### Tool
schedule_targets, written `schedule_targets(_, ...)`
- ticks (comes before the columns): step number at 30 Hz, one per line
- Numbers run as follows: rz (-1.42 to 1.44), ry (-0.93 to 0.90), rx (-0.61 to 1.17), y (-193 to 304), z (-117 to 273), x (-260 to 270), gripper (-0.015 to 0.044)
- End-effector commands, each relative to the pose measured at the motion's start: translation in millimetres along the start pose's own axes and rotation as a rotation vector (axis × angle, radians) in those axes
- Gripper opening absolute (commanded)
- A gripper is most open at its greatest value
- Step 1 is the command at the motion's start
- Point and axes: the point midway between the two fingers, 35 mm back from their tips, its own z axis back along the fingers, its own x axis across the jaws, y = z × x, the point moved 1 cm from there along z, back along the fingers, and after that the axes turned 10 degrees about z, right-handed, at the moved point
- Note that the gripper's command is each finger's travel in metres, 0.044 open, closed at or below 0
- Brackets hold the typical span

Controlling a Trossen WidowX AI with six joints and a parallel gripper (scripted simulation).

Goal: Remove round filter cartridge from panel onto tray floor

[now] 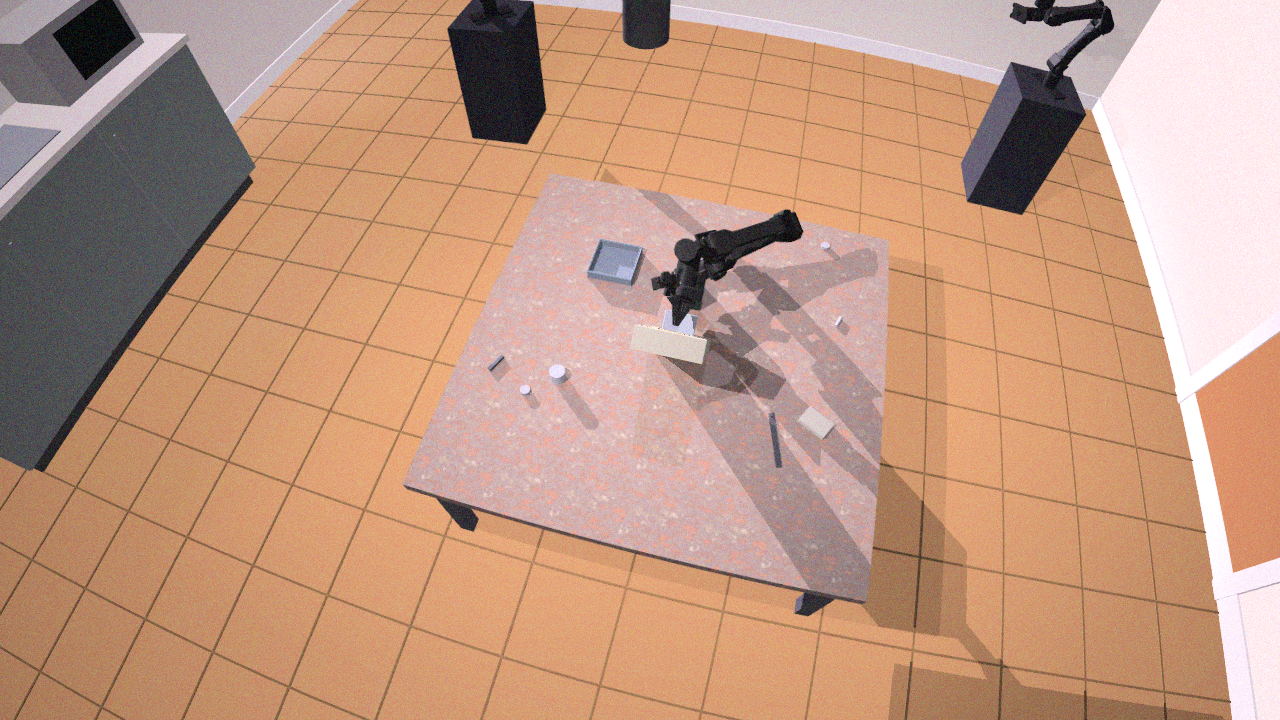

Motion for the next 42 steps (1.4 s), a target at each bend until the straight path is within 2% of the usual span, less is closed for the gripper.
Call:
schedule_targets(1,-0.013,0.004,0.001,1.2,-7.1,-3.9,0.0092)
schedule_targets(42,-0.014,0.001,0.002,1.4,-12.4,-3.2,0.0092)
